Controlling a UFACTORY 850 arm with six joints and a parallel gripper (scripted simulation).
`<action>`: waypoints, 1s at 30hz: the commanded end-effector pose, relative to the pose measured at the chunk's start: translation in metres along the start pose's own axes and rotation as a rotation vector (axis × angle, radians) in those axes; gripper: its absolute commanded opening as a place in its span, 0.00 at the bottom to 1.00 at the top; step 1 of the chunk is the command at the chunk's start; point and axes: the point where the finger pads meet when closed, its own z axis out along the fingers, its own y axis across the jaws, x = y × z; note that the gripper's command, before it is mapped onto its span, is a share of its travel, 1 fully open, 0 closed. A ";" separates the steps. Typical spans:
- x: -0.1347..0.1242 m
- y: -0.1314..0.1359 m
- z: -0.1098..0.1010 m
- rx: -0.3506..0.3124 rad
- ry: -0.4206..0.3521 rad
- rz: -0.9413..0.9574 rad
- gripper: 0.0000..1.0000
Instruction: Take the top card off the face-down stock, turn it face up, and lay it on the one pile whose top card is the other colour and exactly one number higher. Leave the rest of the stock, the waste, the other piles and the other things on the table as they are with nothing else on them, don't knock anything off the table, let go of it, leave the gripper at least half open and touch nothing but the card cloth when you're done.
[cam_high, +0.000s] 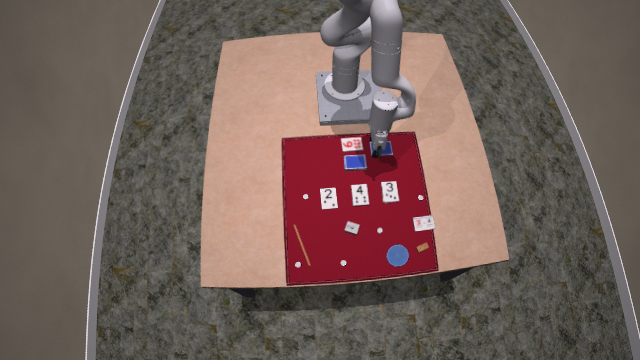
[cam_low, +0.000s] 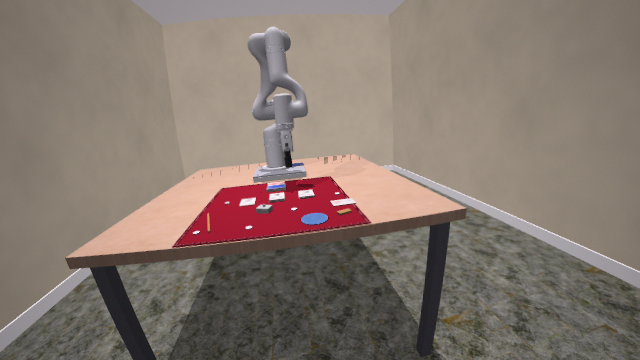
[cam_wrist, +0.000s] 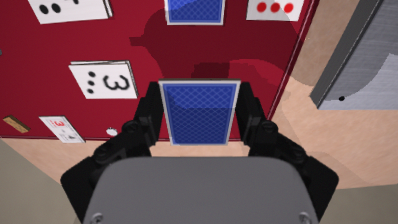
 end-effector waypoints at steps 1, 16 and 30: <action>0.000 -0.001 0.004 0.002 0.000 0.000 0.63; 0.000 -0.001 0.009 0.002 0.000 0.000 0.63; -0.001 0.000 0.009 -0.002 0.014 0.000 0.63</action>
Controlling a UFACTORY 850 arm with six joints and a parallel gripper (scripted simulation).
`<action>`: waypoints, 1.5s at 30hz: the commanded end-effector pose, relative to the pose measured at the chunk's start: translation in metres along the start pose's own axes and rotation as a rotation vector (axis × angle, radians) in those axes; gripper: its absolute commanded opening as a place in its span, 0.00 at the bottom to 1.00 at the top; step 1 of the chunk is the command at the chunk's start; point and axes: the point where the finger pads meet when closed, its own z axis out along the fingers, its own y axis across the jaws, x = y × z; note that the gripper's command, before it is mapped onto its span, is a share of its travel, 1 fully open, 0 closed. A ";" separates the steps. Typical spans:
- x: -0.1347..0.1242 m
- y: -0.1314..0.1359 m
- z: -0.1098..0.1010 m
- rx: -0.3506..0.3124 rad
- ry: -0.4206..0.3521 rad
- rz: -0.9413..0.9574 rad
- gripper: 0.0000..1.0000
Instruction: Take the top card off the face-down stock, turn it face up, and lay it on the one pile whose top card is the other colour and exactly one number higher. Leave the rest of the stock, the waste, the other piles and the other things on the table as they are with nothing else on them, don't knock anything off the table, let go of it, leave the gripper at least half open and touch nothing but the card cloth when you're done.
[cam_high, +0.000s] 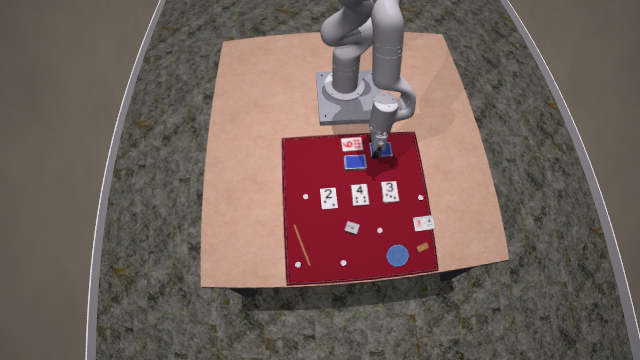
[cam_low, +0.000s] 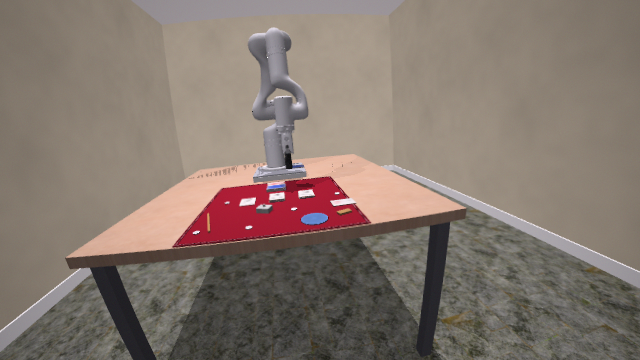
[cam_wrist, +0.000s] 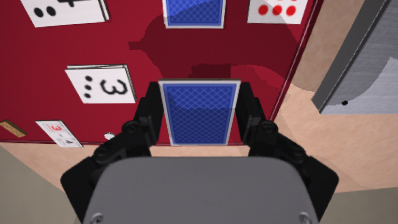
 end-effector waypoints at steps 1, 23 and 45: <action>0.000 0.000 0.000 0.000 0.008 0.000 0.63; -0.003 0.000 0.000 0.000 0.159 0.000 0.63; -0.012 -0.001 0.004 0.003 0.746 0.001 0.63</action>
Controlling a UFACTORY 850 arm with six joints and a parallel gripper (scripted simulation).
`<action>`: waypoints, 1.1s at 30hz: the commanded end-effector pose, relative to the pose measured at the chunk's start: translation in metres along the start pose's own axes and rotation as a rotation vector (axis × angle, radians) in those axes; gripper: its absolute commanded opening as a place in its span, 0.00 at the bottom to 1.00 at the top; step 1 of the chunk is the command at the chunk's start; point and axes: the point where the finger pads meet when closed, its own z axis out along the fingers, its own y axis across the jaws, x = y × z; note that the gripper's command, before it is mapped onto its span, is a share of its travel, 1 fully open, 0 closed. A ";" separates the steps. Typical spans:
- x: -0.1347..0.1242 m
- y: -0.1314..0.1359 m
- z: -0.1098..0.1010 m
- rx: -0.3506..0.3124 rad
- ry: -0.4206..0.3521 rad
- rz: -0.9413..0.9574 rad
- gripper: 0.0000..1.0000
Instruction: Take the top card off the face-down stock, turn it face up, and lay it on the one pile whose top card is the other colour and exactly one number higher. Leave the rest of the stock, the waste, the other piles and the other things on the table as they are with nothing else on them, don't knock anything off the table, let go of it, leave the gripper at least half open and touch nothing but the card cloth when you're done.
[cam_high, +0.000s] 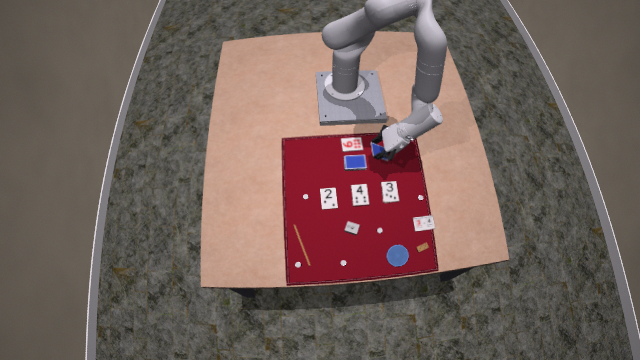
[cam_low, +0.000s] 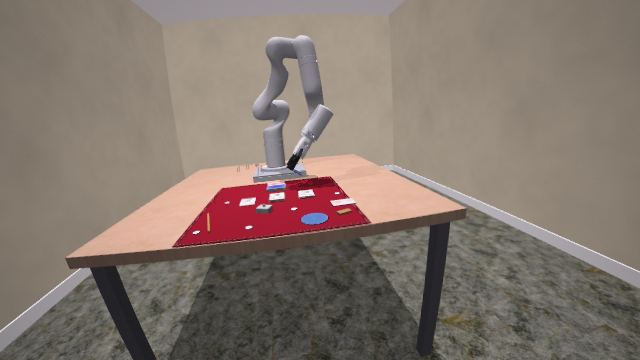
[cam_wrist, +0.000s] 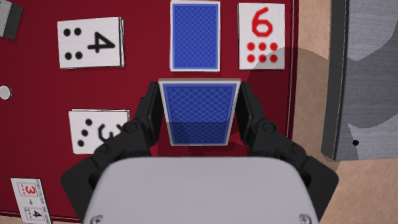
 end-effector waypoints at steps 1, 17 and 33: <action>-0.002 -0.001 -0.001 0.004 0.106 0.002 0.63; -0.010 -0.001 0.002 0.004 0.588 0.003 0.63; -0.014 -0.001 0.005 0.003 0.842 0.004 0.63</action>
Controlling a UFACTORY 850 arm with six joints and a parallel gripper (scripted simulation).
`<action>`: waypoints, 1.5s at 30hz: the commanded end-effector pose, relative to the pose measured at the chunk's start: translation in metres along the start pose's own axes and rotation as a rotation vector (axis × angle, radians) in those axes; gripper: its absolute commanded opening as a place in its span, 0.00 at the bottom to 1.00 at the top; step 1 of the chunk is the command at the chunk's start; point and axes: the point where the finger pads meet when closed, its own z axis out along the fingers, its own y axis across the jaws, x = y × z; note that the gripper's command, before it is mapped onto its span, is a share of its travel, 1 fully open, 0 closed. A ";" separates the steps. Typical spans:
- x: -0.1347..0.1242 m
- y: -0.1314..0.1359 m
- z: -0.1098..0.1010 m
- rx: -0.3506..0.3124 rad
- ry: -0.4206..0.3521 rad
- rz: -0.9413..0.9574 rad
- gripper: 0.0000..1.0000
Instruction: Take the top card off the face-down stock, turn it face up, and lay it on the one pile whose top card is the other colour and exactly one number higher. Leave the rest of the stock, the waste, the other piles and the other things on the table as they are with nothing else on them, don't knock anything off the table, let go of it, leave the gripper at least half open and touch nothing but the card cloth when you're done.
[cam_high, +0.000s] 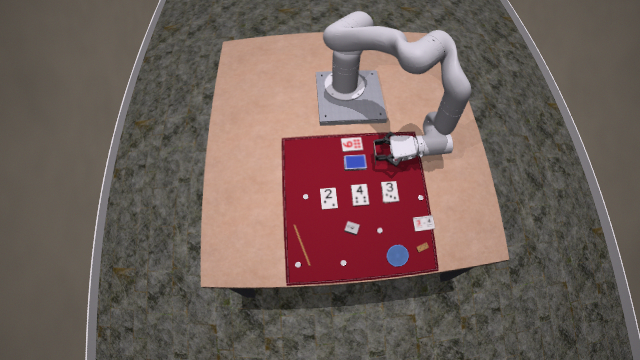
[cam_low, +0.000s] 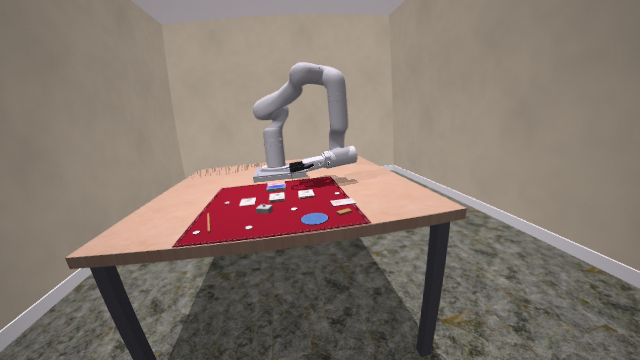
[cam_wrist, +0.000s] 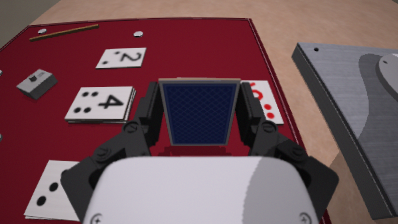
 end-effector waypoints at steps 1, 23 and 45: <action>0.000 0.000 -0.001 0.000 0.041 0.002 0.63; -0.001 0.000 -0.001 0.001 0.060 0.002 0.63; -0.001 0.000 -0.001 0.001 0.060 0.002 0.72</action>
